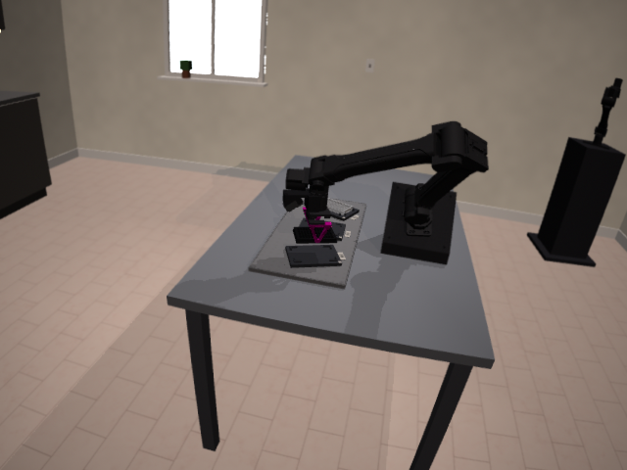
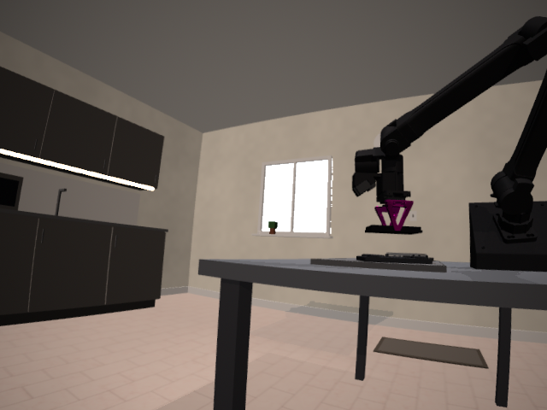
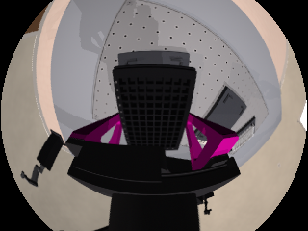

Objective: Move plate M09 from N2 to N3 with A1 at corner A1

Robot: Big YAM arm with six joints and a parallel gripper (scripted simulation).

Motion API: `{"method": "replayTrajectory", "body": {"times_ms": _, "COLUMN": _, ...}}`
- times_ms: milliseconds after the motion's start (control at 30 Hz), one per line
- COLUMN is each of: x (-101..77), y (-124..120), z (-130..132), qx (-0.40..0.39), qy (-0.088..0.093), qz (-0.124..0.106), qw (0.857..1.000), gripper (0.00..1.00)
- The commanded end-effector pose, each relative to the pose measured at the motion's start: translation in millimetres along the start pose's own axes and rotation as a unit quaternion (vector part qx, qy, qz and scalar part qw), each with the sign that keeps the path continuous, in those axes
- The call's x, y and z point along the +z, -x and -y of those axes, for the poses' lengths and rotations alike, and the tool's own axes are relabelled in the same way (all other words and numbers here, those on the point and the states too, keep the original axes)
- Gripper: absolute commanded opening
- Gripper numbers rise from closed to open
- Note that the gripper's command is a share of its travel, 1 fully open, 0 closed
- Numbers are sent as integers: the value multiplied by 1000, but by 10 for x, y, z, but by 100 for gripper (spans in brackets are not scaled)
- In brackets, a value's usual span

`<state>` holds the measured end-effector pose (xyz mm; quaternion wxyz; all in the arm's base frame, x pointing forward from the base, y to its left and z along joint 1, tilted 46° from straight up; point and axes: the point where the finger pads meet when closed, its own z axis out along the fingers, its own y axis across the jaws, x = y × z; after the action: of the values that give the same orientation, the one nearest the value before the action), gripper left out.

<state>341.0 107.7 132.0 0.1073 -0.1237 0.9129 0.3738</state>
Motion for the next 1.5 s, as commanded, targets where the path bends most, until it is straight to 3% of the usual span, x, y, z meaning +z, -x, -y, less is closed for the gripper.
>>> {"method": "replayTrajectory", "body": {"times_ms": 0, "x": -249, "y": 195, "z": -24, "qx": -21, "qy": -6, "qz": 24, "qw": 999, "gripper": 0}}
{"method": "replayTrajectory", "body": {"times_ms": 200, "x": -361, "y": 195, "z": -32, "qx": -22, "qy": -7, "qz": 25, "qw": 999, "gripper": 0}}
{"method": "replayTrajectory", "body": {"times_ms": 333, "x": -328, "y": 183, "z": 7, "qx": -16, "qy": -6, "qz": 19, "qw": 1000, "gripper": 0}}
{"method": "replayTrajectory", "body": {"times_ms": 367, "x": -248, "y": 110, "z": -11, "qx": -14, "qy": -3, "qz": 12, "qw": 1000, "gripper": 0}}
{"method": "replayTrajectory", "body": {"times_ms": 900, "x": -248, "y": 110, "z": -11, "qx": -14, "qy": -3, "qz": 12, "qw": 1000, "gripper": 0}}
{"method": "replayTrajectory", "body": {"times_ms": 967, "x": -207, "y": -31, "z": 133, "qx": 47, "qy": 0, "qz": 2, "qw": 999, "gripper": 0}}
{"method": "replayTrajectory", "body": {"times_ms": 1267, "x": -208, "y": -123, "z": 423, "qx": 192, "qy": 0, "qz": 5, "qw": 981, "gripper": 0}}
{"method": "replayTrajectory", "body": {"times_ms": 1467, "x": -209, "y": -158, "z": 556, "qx": 196, "qy": -1, "qz": 8, "qw": 981, "gripper": 0}}
